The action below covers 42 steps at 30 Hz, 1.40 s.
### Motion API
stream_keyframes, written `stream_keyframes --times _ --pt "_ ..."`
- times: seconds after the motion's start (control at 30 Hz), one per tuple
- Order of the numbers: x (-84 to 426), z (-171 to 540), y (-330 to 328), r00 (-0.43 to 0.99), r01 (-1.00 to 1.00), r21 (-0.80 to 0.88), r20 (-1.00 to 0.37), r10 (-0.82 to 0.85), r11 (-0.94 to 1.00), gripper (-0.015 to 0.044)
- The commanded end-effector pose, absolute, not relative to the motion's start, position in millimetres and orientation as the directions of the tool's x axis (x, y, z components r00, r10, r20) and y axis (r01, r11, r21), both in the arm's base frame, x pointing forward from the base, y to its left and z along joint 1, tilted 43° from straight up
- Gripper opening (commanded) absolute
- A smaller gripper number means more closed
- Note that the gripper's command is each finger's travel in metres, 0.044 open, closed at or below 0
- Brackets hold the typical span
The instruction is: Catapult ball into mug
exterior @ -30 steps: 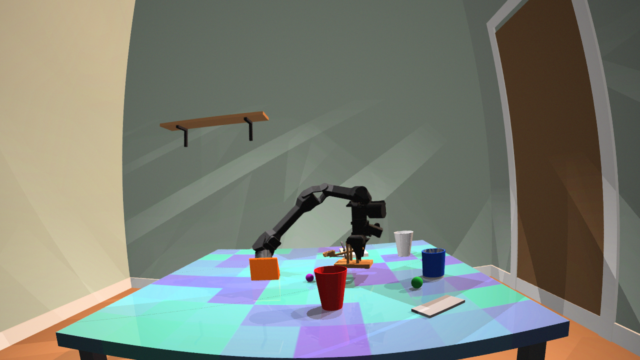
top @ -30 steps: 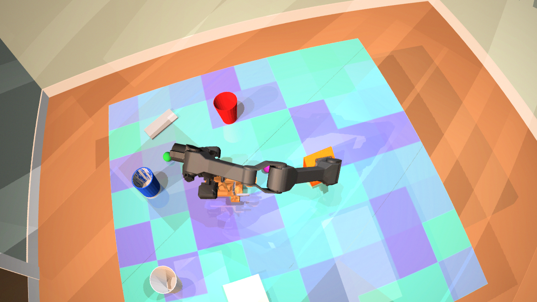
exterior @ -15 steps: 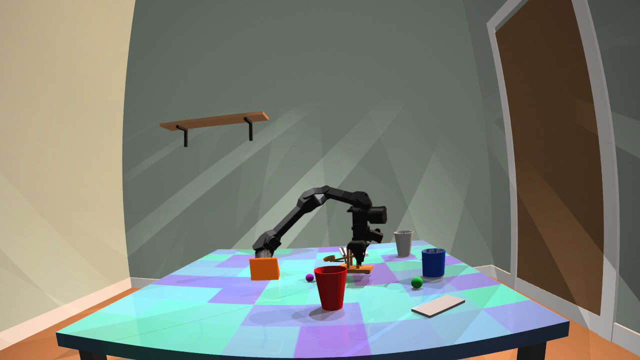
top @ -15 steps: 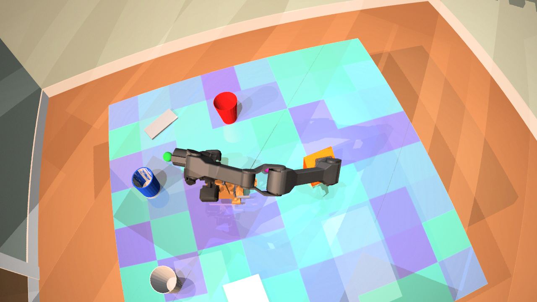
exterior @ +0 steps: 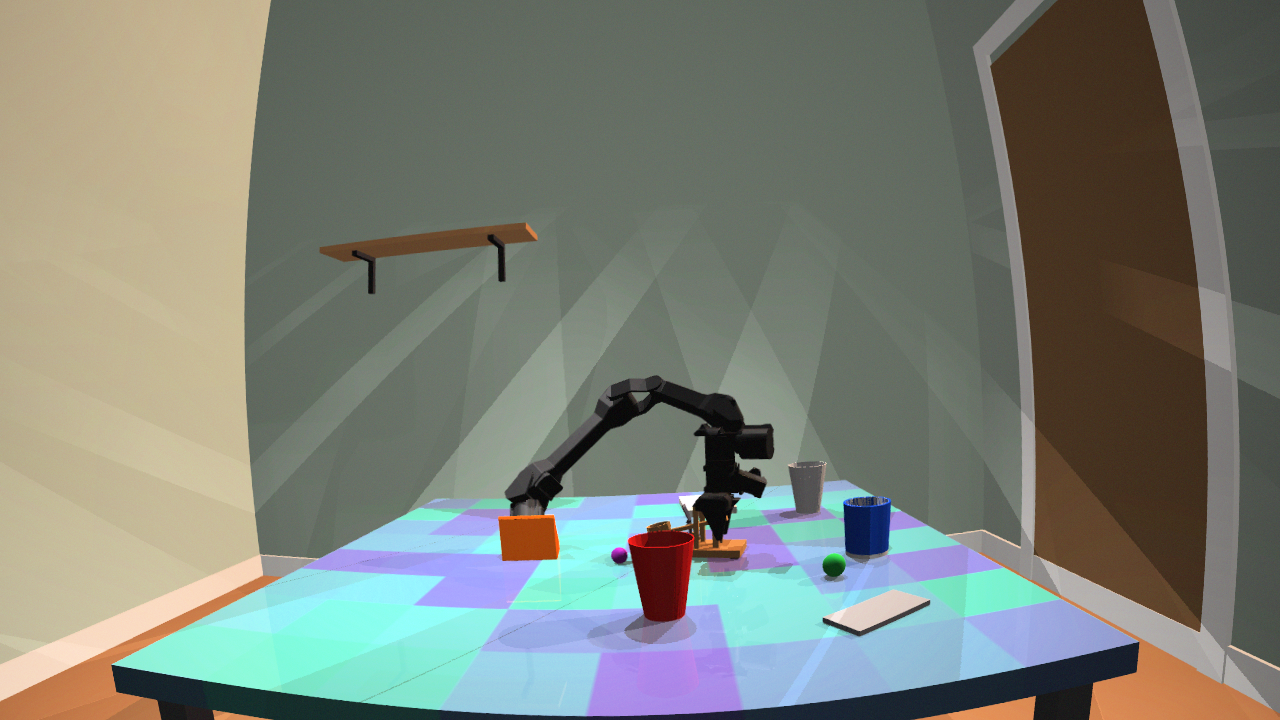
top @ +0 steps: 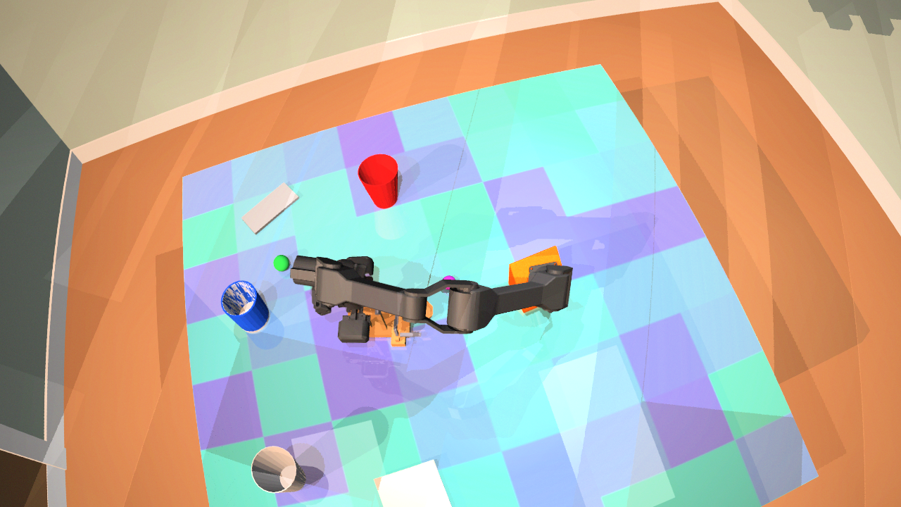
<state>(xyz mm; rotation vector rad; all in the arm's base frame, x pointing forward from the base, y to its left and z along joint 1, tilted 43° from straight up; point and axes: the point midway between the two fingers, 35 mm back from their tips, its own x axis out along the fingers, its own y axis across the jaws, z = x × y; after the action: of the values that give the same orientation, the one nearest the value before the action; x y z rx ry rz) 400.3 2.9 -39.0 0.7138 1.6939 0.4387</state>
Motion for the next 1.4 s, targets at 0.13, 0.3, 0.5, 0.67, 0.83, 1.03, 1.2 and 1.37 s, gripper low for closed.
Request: stream_keyframes --times 0.13,0.3,0.5,0.67,0.83,1.03,1.2,1.37 --pt "400.8 -38.2 2.2 -0.125 0.223 0.632 -0.737 0.665 0.742 0.0026" --pt "400.8 -38.2 2.2 -0.125 0.223 0.632 -0.737 0.665 0.742 0.0157" --pt "400.8 -38.2 2.2 -0.125 0.223 0.632 -0.737 0.665 0.742 0.0315" --pt "405.6 -25.7 -10.1 -0.12 0.218 0.631 -0.74 0.662 0.744 0.044" --pt "413.4 22.4 -54.2 -0.104 0.203 0.628 -0.749 0.654 0.751 0.044" --pt "414.4 21.1 -52.9 -0.096 0.205 0.63 -0.748 0.656 0.749 0.044" --pt "415.5 37.0 -68.3 -0.061 0.223 0.624 -0.758 0.649 0.749 0.044" --pt "414.5 64.6 -94.2 -0.002 0.254 0.612 -0.774 0.633 0.749 0.044"
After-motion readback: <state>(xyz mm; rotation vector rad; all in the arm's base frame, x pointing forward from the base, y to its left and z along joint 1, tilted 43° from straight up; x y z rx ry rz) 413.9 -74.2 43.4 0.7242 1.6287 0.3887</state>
